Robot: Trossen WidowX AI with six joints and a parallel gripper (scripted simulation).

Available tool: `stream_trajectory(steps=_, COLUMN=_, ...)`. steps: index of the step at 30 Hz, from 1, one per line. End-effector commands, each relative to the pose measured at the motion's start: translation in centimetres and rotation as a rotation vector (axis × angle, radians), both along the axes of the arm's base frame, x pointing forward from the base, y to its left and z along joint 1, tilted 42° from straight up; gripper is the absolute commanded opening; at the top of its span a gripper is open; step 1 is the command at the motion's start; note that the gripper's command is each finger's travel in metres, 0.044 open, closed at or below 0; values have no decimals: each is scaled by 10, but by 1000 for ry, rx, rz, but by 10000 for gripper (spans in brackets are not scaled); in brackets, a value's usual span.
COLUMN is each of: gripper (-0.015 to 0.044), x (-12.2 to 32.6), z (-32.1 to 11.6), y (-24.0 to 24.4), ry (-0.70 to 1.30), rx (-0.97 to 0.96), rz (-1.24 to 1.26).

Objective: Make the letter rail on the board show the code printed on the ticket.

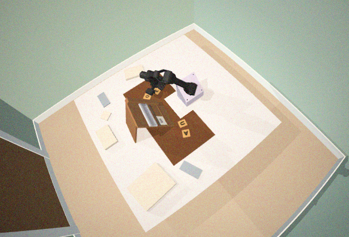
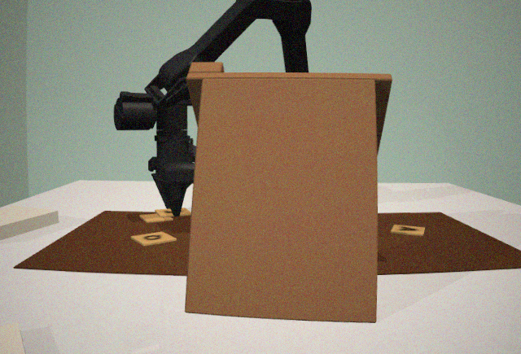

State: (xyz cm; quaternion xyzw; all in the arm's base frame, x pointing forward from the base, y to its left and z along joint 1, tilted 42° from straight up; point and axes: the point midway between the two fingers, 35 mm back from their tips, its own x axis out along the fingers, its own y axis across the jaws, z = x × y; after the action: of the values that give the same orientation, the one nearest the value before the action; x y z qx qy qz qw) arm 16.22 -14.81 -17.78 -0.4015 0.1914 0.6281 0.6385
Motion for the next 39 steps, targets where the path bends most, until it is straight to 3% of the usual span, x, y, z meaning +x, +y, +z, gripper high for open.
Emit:
stream_trajectory(steps=1, gripper=0, x=0, z=2, y=-3, ry=-2, rx=-6, rz=5)
stream_trajectory(steps=12, gripper=0, x=11, z=14, y=-12, ry=82, rx=-54, rz=-79)
stream_trajectory(steps=39, gripper=0, x=54, z=69, y=-62, ry=309, rx=-247, rz=-580)
